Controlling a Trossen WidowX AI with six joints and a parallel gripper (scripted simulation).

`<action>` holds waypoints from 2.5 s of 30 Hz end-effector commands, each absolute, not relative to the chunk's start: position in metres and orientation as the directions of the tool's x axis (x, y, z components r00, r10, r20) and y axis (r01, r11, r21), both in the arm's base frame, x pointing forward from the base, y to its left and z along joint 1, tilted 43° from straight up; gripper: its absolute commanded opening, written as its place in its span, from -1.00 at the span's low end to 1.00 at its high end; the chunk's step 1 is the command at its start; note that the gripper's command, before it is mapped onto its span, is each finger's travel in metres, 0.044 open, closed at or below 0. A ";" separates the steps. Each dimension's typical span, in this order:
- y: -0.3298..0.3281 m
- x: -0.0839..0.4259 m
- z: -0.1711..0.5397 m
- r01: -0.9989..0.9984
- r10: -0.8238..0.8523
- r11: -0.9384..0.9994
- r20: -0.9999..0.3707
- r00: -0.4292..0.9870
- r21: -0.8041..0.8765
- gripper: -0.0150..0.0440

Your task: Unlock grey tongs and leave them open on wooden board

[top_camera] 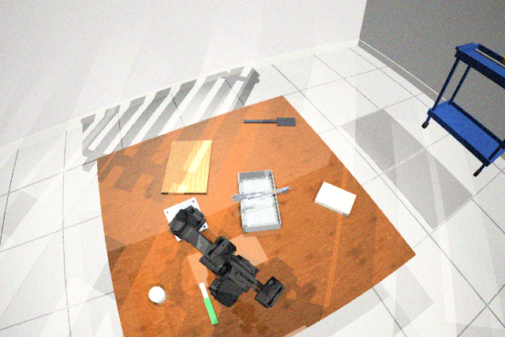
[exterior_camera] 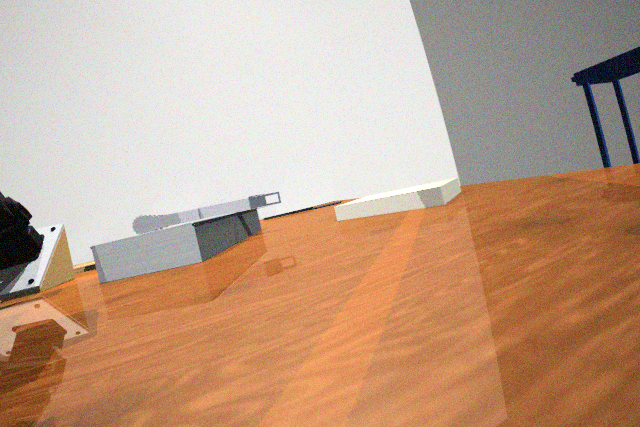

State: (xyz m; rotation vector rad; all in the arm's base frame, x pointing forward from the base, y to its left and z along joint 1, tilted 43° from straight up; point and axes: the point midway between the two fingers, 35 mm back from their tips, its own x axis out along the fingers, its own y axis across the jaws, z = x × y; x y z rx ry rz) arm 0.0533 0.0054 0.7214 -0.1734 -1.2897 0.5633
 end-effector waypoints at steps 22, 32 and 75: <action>-0.139 0.152 0.711 -0.462 -0.014 0.876 0.963 0.268 0.141 1.00; -0.179 0.218 0.678 -0.486 -0.193 0.782 0.893 0.406 0.390 1.00; -0.103 0.449 0.180 0.813 -0.457 0.457 -0.690 0.562 0.360 1.00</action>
